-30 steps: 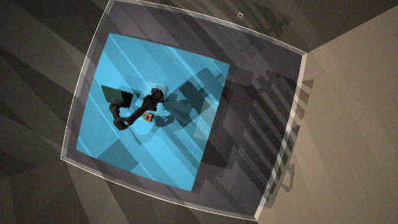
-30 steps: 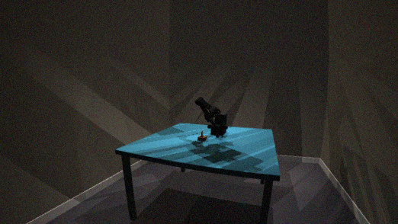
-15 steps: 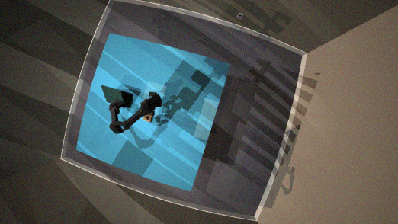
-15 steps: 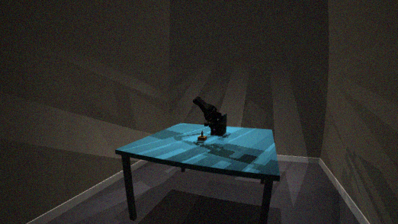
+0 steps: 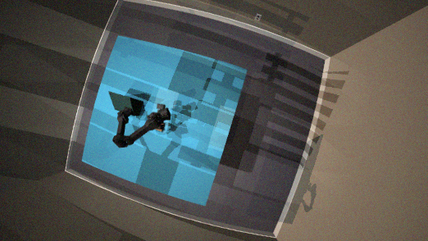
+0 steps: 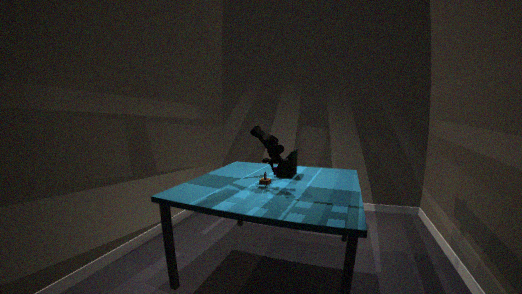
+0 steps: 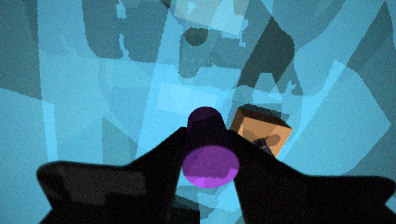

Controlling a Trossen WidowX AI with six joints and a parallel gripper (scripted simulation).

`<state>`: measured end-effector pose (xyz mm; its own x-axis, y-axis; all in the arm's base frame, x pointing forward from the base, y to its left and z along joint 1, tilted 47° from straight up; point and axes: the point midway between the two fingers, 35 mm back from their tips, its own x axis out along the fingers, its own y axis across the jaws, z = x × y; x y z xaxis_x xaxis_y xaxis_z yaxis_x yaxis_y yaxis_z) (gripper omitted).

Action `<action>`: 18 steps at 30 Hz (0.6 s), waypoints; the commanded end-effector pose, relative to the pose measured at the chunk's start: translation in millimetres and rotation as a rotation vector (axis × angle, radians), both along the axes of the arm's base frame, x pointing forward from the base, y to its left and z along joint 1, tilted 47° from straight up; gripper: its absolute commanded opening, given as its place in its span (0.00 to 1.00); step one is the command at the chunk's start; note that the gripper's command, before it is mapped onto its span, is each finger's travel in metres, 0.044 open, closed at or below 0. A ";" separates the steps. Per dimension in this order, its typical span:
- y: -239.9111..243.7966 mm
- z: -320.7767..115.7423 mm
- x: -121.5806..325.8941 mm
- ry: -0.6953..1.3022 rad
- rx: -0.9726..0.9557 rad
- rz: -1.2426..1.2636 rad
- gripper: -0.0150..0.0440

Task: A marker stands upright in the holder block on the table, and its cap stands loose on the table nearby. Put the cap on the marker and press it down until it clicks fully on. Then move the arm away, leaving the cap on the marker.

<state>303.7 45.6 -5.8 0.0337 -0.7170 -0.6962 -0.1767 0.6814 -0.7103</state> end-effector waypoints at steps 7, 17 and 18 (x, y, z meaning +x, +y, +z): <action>-13.5 25.9 -9.1 0.001 -0.004 0.003 0.25; -27.3 49.1 -20.9 0.004 -0.004 0.004 0.25; -28.7 51.3 -22.2 0.004 -0.004 0.004 0.25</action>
<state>285.1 20.9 38.5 0.0320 -0.7178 -0.6955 -0.1790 0.6805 -0.7106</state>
